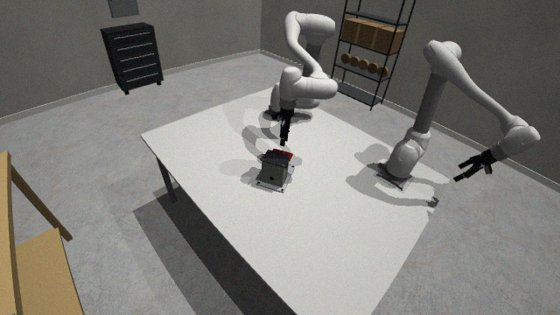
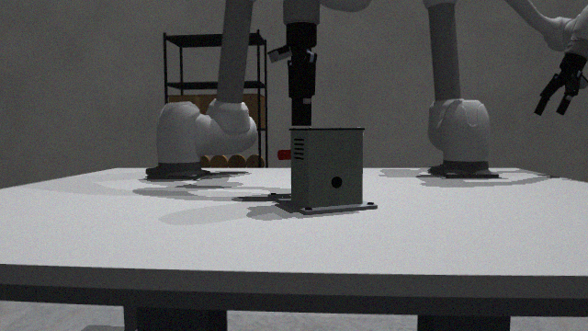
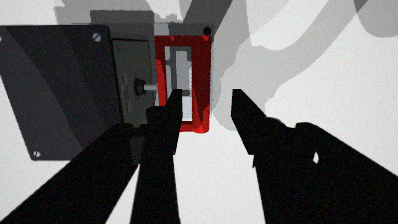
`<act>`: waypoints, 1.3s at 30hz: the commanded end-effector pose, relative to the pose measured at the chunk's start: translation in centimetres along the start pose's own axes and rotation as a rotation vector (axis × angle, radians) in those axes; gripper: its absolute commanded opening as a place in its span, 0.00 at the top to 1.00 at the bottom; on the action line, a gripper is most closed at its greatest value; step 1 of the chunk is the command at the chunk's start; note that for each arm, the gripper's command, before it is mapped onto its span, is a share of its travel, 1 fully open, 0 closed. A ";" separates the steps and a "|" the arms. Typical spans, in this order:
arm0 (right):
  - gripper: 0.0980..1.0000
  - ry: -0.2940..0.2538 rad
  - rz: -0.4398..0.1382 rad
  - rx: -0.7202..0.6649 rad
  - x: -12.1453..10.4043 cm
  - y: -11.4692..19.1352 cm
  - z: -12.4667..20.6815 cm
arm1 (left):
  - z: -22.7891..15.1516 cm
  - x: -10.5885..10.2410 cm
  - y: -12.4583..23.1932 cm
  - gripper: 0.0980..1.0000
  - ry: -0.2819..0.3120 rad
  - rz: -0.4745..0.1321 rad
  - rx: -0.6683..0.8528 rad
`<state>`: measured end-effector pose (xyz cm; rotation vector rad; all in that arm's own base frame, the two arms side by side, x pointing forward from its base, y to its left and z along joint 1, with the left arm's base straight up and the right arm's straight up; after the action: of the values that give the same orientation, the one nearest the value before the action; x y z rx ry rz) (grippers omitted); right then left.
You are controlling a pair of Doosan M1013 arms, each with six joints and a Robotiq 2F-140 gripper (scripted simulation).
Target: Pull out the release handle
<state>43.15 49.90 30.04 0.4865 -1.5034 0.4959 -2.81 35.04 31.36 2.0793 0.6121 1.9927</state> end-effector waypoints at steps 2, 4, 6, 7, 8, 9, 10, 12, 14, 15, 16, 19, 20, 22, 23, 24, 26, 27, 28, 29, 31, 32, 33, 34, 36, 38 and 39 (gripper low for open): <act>0.69 -0.002 -0.001 0.000 0.0 0.0 0.0 | 0.0 0.1 0.0 0.00 0.000 0.001 0.000; 0.69 -0.003 -0.001 0.000 0.0 0.0 0.0 | 0.0 0.1 0.0 0.00 0.000 0.001 0.000; 0.69 -0.004 -0.001 0.000 0.0 0.0 0.0 | 0.0 0.1 0.0 0.00 0.000 0.001 0.000; 0.69 -0.005 -0.001 0.000 -0.1 0.0 0.0 | 0.0 0.1 0.0 0.00 0.000 0.001 0.000; 0.69 -0.006 -0.001 0.000 -0.1 0.0 0.0 | 0.0 0.1 0.0 0.00 0.000 0.001 0.000; 0.69 -0.006 -0.001 0.000 -0.1 0.0 0.0 | 0.0 0.1 0.0 0.00 0.000 0.001 0.000; 0.69 -0.006 -0.001 0.000 -0.1 0.0 0.0 | 0.0 0.1 0.0 0.00 0.000 0.001 0.000; 0.69 -0.008 -0.002 -0.001 -0.2 0.0 0.0 | 0.0 0.1 0.0 0.00 0.000 0.001 0.000; 0.69 -0.010 -0.002 -0.001 -0.3 0.0 0.0 | 0.0 0.1 0.0 0.00 0.000 0.001 0.000; 0.69 -0.011 -0.002 -0.001 -0.3 0.0 0.0 | 0.0 0.1 0.0 0.00 0.000 0.001 0.000; 0.69 -0.012 -0.003 -0.001 -0.4 0.0 0.0 | 0.0 0.1 0.0 0.00 0.000 0.001 0.000; 0.69 -0.013 -0.003 -0.001 -0.7 0.0 0.0 | 0.0 0.1 0.0 0.00 0.000 0.001 0.000; 0.69 -0.013 -0.003 -0.001 -0.9 0.0 0.0 | 0.0 0.1 0.0 0.00 0.000 0.001 0.000; 0.69 -0.013 -0.003 -0.001 -1.2 0.0 0.0 | 0.0 0.1 0.0 0.00 0.000 0.001 0.000; 0.69 -0.013 -0.003 -0.001 -1.4 0.0 0.0 | 0.0 0.1 0.0 0.00 0.000 0.001 0.000; 0.69 -0.013 -0.003 -0.001 -1.6 0.0 0.0 | 0.0 0.1 0.0 0.00 0.000 0.001 0.000; 0.69 -0.013 -0.003 -0.001 -1.7 0.0 -0.1 | 0.0 0.1 0.0 0.00 0.000 0.001 0.000; 0.69 -0.013 -0.003 -0.001 -1.7 0.0 -0.1 | 0.0 0.1 0.0 0.00 0.000 0.001 0.000; 0.69 -0.013 -0.003 -0.001 -1.9 0.0 -0.1 | 0.0 0.1 0.0 0.00 0.000 0.001 0.000; 0.69 -0.013 -0.003 -0.001 -2.1 0.0 -0.1 | 0.0 0.1 0.0 0.00 0.000 0.001 0.000; 0.69 -0.013 -0.003 -0.001 -2.4 0.0 -0.1 | 0.0 0.1 0.0 0.00 0.000 0.001 0.000; 0.69 -0.013 -0.003 -0.001 -2.6 0.0 -0.1 | 0.0 0.1 0.0 0.00 0.000 0.001 0.000; 0.69 -0.013 -0.003 -0.001 -2.7 0.0 -0.1 | 0.0 0.1 0.0 0.00 0.000 0.001 0.000; 0.69 -0.013 -0.003 -0.001 -2.9 0.0 -0.1 | 0.0 0.1 0.0 0.00 0.000 0.001 0.000; 0.69 -0.013 -0.003 -0.001 -3.2 0.0 -0.2 | 0.0 0.1 0.0 0.00 0.000 0.001 0.000; 0.69 -0.013 -0.003 -0.001 -3.5 0.0 -0.2 | 0.0 0.1 0.0 0.00 0.000 0.001 0.000; 0.69 -0.013 -0.003 -0.001 -3.6 0.0 -0.2 | 0.0 0.1 0.0 0.00 0.000 0.001 0.000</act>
<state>43.24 49.97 26.52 0.4909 -1.5142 0.4914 -2.81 35.04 31.36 2.0793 0.6120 1.9927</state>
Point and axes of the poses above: on each arm, the point where the finger pads meet when closed, its own x axis back along the fingers, its own z axis across the jaws, y = z × x, the point moved 9 cm from there along x, back along the fingers, and after that the axes turned 7 degrees about x, right-handed, at the moved point
